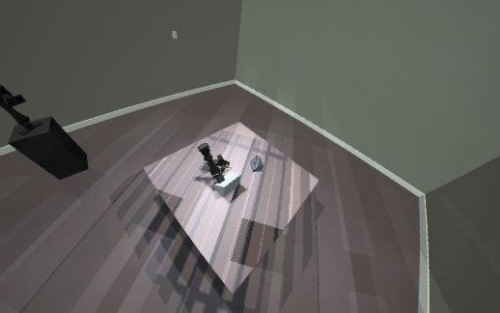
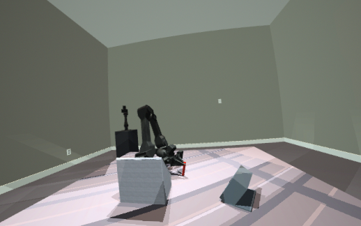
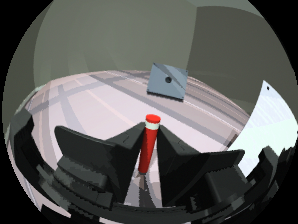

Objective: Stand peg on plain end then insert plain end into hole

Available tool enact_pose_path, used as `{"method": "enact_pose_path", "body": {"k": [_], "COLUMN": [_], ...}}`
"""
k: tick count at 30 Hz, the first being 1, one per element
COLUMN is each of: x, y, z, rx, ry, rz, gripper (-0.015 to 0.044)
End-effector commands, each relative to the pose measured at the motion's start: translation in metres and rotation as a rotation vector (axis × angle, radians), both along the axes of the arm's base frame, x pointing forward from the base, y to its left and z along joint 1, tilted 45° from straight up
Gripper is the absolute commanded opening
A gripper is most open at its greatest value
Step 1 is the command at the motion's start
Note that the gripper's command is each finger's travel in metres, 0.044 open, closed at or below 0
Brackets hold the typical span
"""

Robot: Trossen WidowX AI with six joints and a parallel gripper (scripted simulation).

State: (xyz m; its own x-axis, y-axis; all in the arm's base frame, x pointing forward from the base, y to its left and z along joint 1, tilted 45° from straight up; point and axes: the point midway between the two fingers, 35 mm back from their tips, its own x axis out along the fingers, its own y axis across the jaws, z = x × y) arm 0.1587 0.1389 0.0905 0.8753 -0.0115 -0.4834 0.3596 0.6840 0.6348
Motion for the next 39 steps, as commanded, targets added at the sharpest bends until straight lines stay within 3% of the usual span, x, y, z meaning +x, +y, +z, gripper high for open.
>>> {"method": "enact_pose_path", "body": {"k": [1,39], "x": [-0.0023,-0.0065], "y": [0.0014,0.0051], "z": [0.0015,-0.0015], "rx": [-0.012,-0.011], "ry": [-0.031,-0.018], "rz": [-0.023,-0.011], "gripper": [0.0050,0.0050]}}
